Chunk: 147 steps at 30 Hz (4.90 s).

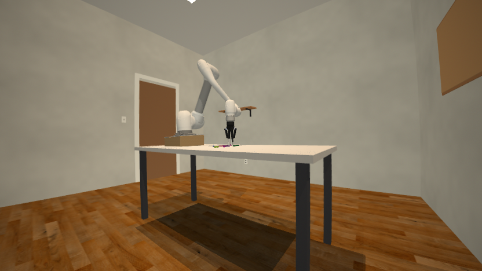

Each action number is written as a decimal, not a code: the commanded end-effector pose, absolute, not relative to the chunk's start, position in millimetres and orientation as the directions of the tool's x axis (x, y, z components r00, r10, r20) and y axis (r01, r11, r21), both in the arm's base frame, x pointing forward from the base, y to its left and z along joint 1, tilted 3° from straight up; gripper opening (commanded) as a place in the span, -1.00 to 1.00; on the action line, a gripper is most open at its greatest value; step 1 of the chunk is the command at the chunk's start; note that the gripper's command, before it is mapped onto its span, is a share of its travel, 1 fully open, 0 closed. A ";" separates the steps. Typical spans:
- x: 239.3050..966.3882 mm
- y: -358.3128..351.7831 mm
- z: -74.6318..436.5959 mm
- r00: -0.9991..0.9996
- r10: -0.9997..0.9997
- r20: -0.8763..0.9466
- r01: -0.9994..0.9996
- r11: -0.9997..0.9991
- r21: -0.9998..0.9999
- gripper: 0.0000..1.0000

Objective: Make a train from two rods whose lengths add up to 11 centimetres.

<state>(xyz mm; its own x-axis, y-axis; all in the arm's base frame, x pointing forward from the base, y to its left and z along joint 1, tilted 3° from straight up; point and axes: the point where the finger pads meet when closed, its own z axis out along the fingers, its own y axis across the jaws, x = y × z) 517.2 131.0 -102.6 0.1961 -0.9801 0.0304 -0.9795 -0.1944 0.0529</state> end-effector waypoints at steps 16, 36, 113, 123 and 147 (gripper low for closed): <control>517.7 131.4 -92.3 0.196 -0.980 0.030 -0.980 -0.194 0.053 -0.71; 521.2 134.5 -14.6 0.196 -0.980 0.030 -0.980 -0.194 0.053 -0.71; 558.0 -27.7 -29.7 -0.468 -0.882 0.057 -0.882 0.470 0.022 -0.71; 558.0 -27.8 -30.1 -0.468 -0.882 0.057 -0.882 0.470 0.022 -0.71; 557.0 -28.7 -53.0 -0.468 -0.882 0.057 -0.882 0.470 0.022 -0.71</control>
<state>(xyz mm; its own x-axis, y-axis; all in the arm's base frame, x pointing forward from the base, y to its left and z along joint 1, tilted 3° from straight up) 557.1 -28.6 -50.0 -0.4681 -0.8818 0.0571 -0.8825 0.4699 0.0218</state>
